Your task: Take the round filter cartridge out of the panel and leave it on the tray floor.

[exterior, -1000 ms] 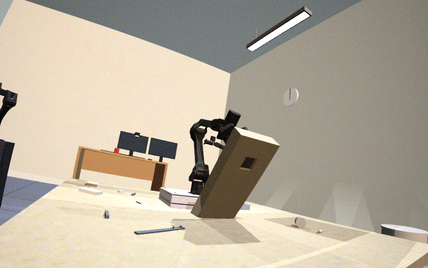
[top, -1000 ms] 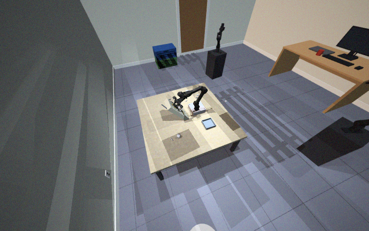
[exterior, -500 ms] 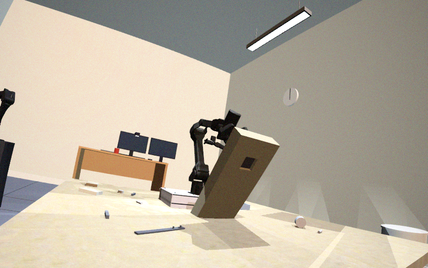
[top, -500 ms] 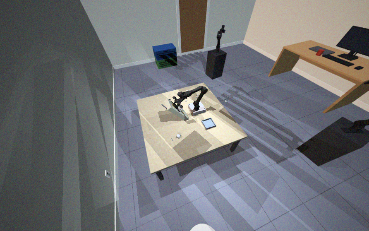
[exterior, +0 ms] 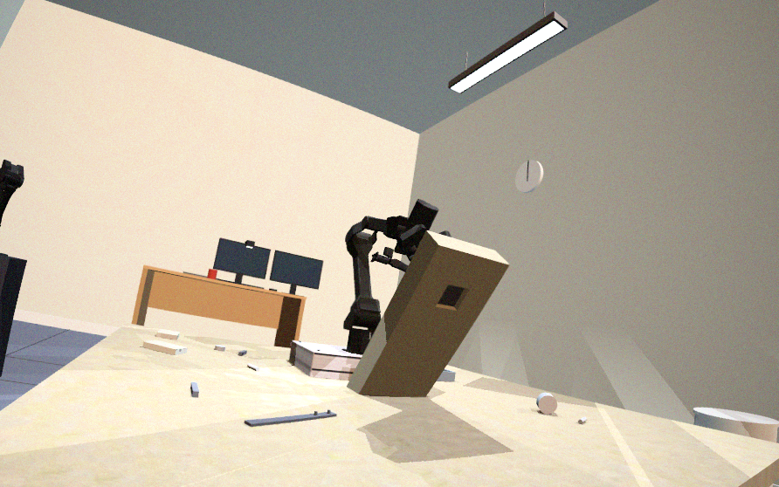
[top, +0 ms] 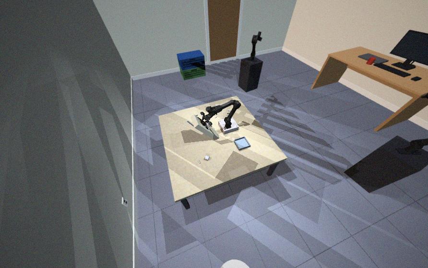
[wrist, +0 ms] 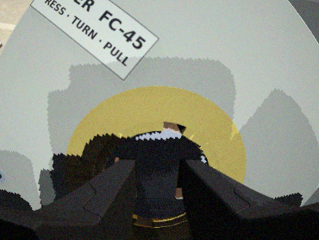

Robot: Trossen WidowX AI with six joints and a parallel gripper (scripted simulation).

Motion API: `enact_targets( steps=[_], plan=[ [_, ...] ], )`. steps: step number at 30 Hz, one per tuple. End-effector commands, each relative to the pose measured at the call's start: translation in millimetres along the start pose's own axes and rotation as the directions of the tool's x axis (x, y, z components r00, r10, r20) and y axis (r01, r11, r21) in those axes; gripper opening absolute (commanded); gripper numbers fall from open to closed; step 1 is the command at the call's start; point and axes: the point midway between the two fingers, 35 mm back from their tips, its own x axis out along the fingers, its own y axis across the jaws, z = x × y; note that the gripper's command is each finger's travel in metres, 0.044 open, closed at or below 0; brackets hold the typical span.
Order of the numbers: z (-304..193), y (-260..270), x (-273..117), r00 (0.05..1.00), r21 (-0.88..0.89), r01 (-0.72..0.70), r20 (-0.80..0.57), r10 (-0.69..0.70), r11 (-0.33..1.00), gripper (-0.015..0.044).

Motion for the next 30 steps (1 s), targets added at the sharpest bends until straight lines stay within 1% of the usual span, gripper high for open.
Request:
enact_targets(
  steps=[1, 18, 19, 27, 28, 29, 30],
  plan=[
    [-0.3, -2.0, 17.7, 1.000, 0.001, 0.006, -0.007, -0.006, 1.000, 0.0099],
    [-0.3, -2.0, 19.9, 1.000, 0.001, 0.006, -0.007, -0.006, 1.000, 0.0099],
    [-0.2, 0.2, 0.7, 1.000, 0.000, 0.000, 0.000, 0.000, 1.000, 0.0092],
    [-0.2, 0.2, 0.7, 1.000, 0.000, 0.000, 0.000, 0.000, 1.000, 0.0038],
    [-0.2, 0.2, 0.7, 1.000, 0.000, 0.000, 0.000, 0.000, 1.000, 0.0012],
    [-0.2, 0.2, 0.7, 1.000, 0.000, 0.000, 0.000, 0.000, 1.000, 0.0000],
    [-0.2, 0.2, 0.7, 1.000, 0.000, 0.000, 0.000, 0.000, 1.000, 0.0000]
  ],
)
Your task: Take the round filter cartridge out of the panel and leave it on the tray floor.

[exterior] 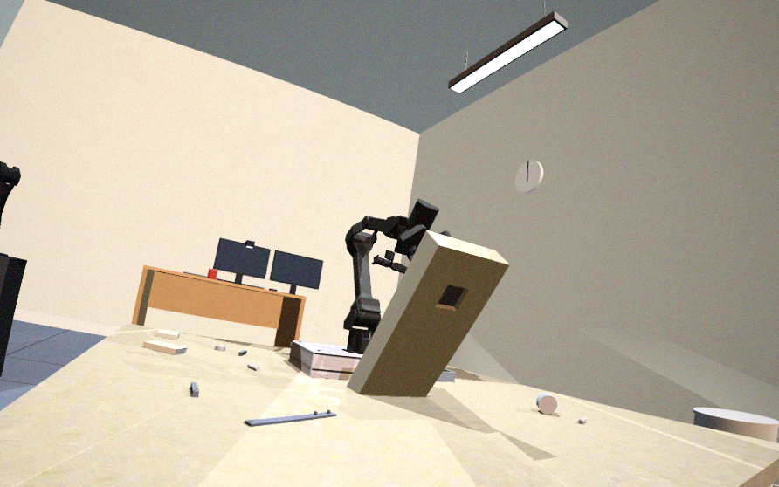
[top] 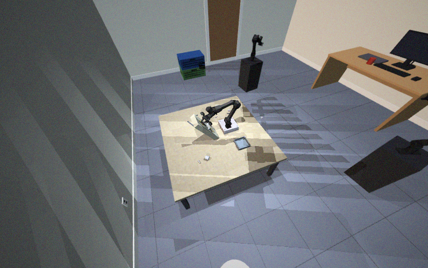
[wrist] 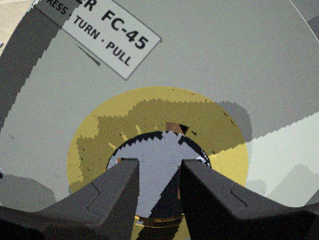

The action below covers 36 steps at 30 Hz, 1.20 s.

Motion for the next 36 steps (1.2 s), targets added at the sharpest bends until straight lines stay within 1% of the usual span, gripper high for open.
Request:
enact_targets(
  steps=[1, 6, 9, 17, 26, 36],
  plan=[
    [-1.3, 0.1, 5.1, 1.000, -0.005, -0.003, -0.008, 0.003, 1.000, 0.0000],
    [-1.4, -1.6, 20.5, 1.000, -0.155, 0.000, -0.013, -0.002, 0.988, 0.0000],
    [-1.5, -1.8, 22.9, 1.000, -0.257, -0.001, -0.013, -0.003, 0.966, 0.0000],
    [-1.6, -1.9, 24.0, 1.000, -0.513, -0.005, -0.014, -0.003, 0.858, 0.0000],
    [-1.6, -1.9, 23.4, 1.000, -0.753, -0.009, -0.014, -0.003, 0.658, 0.0000],
    [-1.6, -1.8, 22.5, 1.000, -0.933, -0.012, -0.014, -0.003, 0.360, 0.0000]
  ],
)
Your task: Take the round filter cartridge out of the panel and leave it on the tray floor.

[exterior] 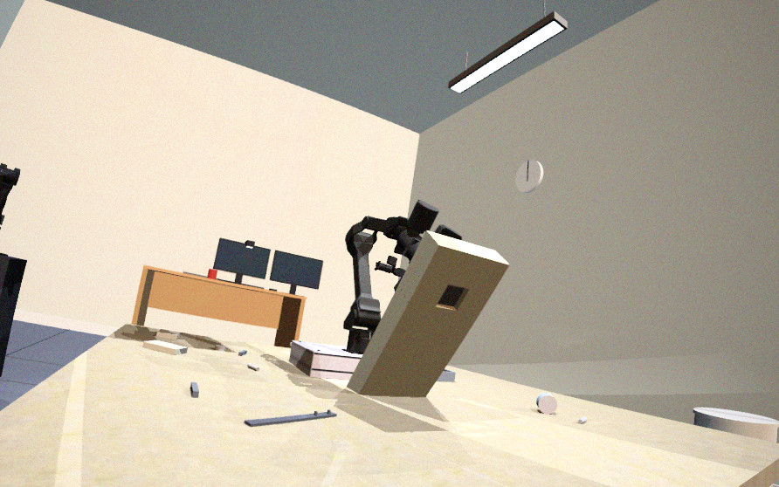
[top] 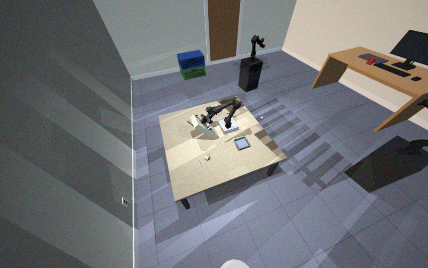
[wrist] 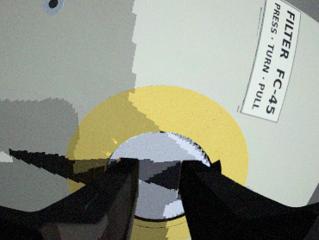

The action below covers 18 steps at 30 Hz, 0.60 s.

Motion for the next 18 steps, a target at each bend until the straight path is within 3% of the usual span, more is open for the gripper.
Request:
enact_targets(
  steps=[1, 9, 18],
  plan=[
    [-4.4, -4.5, 17.0, 1.000, -0.145, 0.008, -0.020, -0.011, 0.989, 0.0000],
    [-4.4, -4.5, 16.1, 1.000, -0.401, 0.002, -0.020, -0.011, 0.916, 0.0000],
    [-4.5, -4.5, 16.9, 1.000, -0.303, 0.005, -0.020, -0.011, 0.953, 0.0000]
  ],
)
